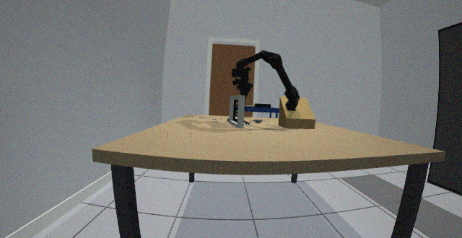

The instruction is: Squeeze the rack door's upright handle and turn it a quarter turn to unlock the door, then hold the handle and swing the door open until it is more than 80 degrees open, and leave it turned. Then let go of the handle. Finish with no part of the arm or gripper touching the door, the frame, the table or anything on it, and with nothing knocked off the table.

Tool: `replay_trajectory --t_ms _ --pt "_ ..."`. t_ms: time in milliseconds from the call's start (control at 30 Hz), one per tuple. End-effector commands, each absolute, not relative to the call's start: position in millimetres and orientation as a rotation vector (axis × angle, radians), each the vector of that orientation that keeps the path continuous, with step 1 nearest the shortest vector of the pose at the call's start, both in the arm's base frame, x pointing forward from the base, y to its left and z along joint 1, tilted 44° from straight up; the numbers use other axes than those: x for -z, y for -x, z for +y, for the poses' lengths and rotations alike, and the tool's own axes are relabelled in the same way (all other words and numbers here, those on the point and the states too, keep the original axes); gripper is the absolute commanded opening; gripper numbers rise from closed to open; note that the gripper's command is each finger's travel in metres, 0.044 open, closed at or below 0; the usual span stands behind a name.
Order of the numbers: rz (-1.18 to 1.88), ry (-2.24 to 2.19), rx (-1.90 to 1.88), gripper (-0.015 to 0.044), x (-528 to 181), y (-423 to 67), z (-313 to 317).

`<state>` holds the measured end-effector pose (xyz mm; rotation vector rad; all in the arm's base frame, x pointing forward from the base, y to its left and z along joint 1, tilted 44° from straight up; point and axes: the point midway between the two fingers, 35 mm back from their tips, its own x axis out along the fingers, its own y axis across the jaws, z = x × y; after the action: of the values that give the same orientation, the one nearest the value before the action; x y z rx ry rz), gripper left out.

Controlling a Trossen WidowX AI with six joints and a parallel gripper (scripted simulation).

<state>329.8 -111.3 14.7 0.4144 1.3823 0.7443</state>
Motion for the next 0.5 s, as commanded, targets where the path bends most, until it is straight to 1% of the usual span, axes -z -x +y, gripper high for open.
replay_trajectory --t_ms 0,467 --pt "1.381 -0.42 -0.744 0.0281 -9 -330 -106" --pt "1.377 -0.418 -0.747 0.0281 7 -330 -90"
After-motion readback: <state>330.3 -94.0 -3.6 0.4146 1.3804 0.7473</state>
